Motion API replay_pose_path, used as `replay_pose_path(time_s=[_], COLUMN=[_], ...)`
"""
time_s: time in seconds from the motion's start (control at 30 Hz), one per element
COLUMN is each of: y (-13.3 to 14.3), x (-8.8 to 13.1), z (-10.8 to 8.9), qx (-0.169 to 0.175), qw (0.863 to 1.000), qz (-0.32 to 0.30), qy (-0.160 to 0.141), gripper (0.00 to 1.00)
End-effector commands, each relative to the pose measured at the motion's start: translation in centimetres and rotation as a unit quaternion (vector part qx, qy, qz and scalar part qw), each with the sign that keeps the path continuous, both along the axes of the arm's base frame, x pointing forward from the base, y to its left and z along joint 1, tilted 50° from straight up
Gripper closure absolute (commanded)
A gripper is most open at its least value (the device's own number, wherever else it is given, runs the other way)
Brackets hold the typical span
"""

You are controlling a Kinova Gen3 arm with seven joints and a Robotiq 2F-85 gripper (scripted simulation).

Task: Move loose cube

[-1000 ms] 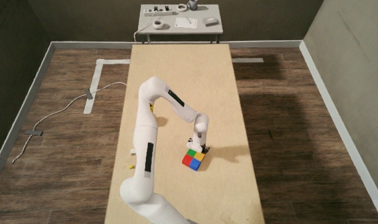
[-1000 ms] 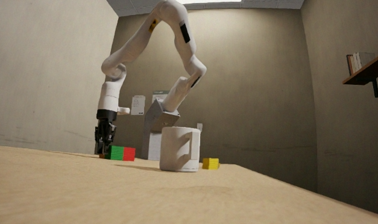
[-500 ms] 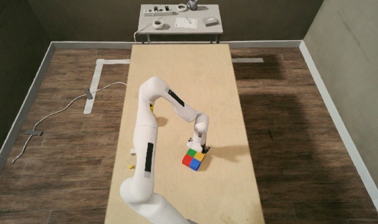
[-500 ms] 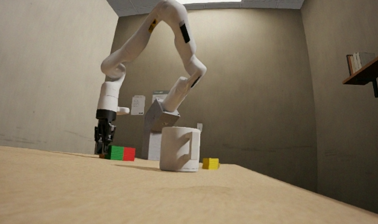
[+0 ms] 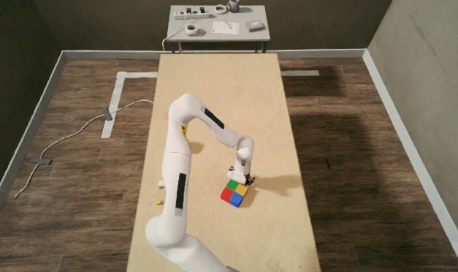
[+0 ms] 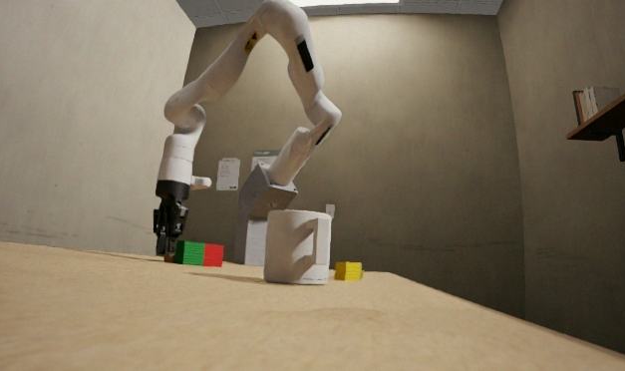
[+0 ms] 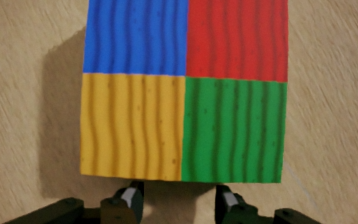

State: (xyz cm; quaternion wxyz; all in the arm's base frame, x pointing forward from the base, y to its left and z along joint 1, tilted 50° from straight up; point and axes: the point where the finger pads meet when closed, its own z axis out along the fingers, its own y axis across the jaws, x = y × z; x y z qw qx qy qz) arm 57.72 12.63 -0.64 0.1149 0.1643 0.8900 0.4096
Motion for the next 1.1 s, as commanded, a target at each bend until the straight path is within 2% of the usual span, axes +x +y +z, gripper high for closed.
replay_pose_path(time_s=[0.0, 0.4, 1.07], y=[-0.1, -0.8, -4.1], x=[0.0, -0.3, -1.9], z=[0.1, 0.7, 3.7], qx=[0.000, 0.000, 0.000], qw=[1.000, 1.000, 1.000], qz=[-0.001, -0.001, -0.001], qy=[0.000, 0.000, 0.000], gripper=[0.48, 0.48, 0.48])
